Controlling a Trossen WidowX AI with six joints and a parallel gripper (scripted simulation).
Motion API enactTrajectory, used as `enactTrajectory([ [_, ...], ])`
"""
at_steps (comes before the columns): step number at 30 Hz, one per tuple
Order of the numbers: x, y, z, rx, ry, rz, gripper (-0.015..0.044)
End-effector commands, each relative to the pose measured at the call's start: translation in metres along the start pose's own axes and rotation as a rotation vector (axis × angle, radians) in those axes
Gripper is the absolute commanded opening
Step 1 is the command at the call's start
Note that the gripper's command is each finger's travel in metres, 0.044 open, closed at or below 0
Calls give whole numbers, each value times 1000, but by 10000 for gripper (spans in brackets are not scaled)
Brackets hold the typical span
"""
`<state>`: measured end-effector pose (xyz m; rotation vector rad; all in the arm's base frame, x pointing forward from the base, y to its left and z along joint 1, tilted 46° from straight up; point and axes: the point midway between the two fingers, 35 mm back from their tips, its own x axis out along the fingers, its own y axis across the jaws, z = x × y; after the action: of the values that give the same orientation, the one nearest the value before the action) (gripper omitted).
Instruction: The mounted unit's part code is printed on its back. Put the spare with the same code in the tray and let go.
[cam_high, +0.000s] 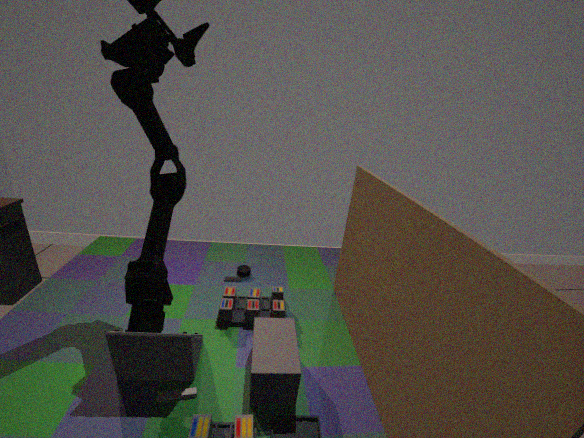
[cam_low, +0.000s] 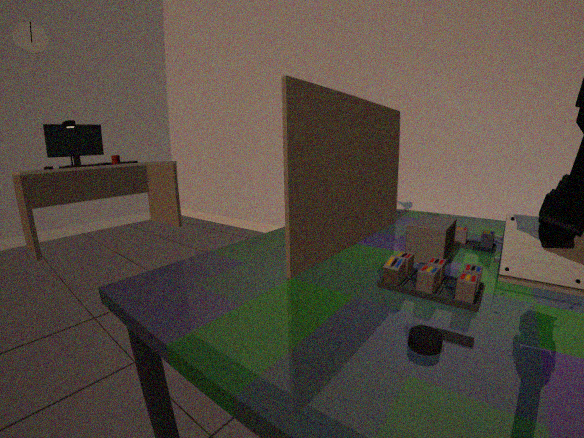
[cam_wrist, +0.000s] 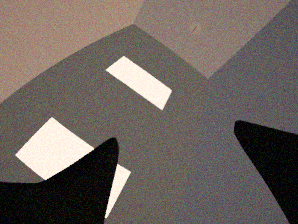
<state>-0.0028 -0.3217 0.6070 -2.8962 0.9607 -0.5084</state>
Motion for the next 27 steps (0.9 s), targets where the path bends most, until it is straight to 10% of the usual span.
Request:
enactTrajectory([
  [1,26,21,22,254,-6,-16,440],
  [15,96,46,104,786,-111,-30,440],
  [27,173,33,269,1600,-439,208,440],
])
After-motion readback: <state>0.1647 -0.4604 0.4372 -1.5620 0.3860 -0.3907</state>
